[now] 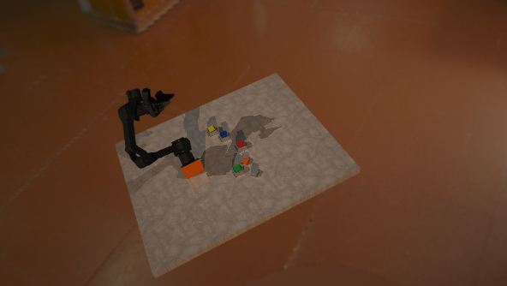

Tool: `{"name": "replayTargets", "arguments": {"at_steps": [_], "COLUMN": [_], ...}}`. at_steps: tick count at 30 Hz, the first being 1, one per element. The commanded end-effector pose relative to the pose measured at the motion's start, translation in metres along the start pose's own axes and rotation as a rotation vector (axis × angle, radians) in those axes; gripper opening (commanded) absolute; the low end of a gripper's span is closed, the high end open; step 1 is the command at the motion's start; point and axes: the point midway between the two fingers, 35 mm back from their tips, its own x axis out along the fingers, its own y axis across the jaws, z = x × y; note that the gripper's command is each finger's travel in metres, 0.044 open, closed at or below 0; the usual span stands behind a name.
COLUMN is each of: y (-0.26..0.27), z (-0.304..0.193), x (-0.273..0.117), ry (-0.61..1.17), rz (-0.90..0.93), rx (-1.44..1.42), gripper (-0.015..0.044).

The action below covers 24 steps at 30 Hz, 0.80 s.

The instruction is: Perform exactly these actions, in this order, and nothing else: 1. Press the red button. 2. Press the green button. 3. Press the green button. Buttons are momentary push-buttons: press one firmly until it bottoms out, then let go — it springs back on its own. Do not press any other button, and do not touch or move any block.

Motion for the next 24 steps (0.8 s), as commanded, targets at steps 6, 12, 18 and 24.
{"name": "replayTargets", "arguments": {"at_steps": [6, 12, 18, 24], "y": [0.037, 0.098, 0.137, 0.152], "z": [-0.01, -0.04, -0.083, -0.133], "x": [0.004, 0.028, 0.066, 0.111], "ry": [0.096, 0.36, 0.685, 1.036], "rz": [-0.022, -0.043, -0.022, 0.053], "rx": [-0.188, -0.511, -0.719, -0.789], "gripper": [0.04, 0.04, 0.04, 0.04]}}
